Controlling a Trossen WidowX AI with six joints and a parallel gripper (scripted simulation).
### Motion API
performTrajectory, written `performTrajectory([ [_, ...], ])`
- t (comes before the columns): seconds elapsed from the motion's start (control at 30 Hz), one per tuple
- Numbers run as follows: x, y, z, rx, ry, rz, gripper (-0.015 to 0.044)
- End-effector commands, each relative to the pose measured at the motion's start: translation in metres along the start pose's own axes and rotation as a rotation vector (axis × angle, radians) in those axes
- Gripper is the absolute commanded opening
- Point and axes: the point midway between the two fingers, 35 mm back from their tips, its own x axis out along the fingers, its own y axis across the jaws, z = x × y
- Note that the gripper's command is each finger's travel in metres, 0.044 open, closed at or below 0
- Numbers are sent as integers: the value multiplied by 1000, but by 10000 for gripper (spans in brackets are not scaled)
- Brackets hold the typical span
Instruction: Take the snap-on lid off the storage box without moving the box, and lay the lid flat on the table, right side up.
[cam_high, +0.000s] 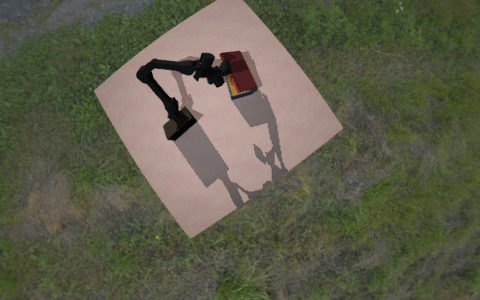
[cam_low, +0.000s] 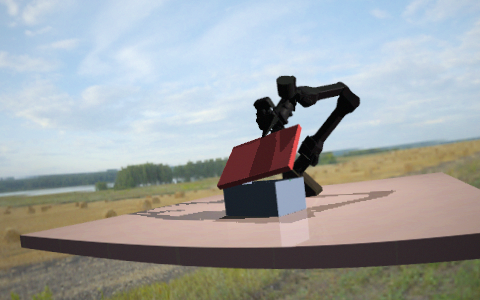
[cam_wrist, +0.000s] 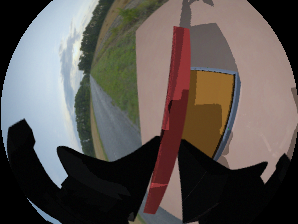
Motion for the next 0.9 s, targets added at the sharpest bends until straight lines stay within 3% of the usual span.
performTrajectory([
  [0.0, -6, 10, -1, -8, 4, 14, 0],
  [0.87, -10, 9, 29, -8, 3, 15, 0],
])
